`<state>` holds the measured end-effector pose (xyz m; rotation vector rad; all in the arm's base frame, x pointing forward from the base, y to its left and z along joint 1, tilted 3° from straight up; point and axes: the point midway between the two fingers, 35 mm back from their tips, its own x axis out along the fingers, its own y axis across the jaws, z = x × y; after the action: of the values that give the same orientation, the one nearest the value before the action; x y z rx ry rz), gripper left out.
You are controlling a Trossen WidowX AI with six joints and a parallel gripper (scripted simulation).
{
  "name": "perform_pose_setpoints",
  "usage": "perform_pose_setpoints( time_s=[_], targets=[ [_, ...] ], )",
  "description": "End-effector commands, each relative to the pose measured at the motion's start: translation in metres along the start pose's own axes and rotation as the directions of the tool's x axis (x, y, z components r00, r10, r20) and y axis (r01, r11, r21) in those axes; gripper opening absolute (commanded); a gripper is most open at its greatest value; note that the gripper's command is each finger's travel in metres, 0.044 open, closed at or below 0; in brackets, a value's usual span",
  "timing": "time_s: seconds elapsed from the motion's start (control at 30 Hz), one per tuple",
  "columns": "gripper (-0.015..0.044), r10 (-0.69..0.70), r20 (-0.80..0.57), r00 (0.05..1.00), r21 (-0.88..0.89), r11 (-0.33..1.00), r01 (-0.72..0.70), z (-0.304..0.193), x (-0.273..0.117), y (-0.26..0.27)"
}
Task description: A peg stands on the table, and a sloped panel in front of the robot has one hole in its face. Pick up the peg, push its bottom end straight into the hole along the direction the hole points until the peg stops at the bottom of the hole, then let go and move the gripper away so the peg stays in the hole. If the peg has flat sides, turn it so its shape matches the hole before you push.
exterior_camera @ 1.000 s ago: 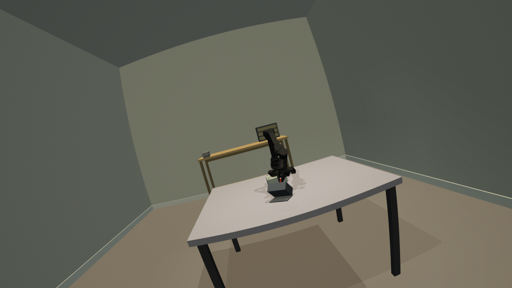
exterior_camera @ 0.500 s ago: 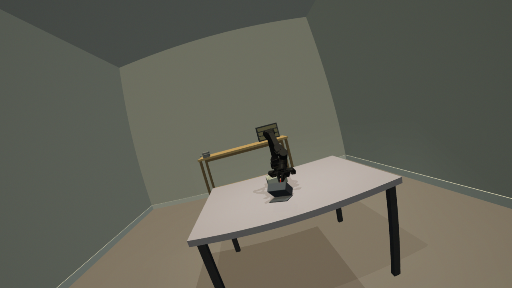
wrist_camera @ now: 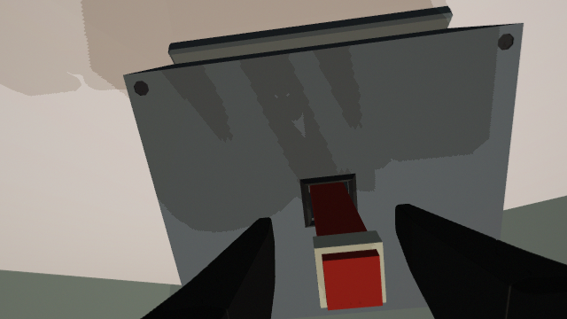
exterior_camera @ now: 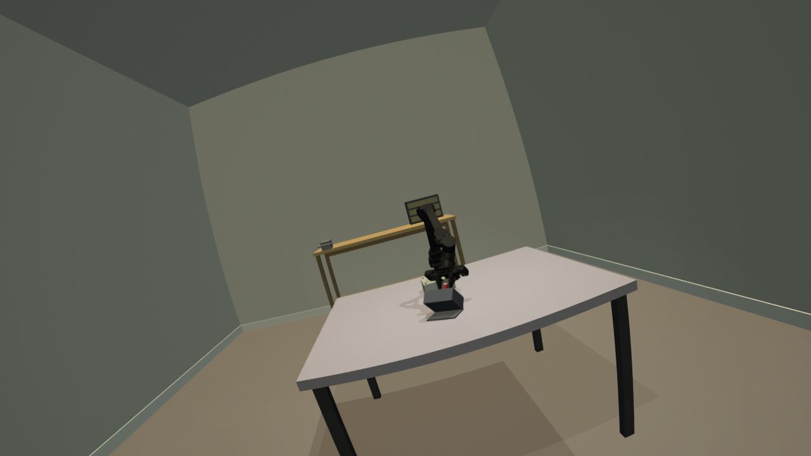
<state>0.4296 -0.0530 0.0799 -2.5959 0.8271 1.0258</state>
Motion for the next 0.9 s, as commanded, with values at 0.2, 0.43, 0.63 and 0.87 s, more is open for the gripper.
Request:
perform_pose_setpoints(
  time_s=[0.2,0.43,0.63,0.87],
  targets=[
    [0.0440,-0.001,0.000,1.000,0.000,1.000,0.001,0.000,-0.006,-0.001],
    [0.0440,-0.002,0.002,1.000,-0.001,1.000,0.002,-0.001,-0.017,-0.002],
    [0.0440,-0.003,0.003,1.000,-0.002,1.000,0.003,-0.002,-0.027,-0.003],
    [0.0440,-0.004,0.004,1.000,-0.003,1.000,0.004,-0.002,-0.039,-0.004]
  ],
)
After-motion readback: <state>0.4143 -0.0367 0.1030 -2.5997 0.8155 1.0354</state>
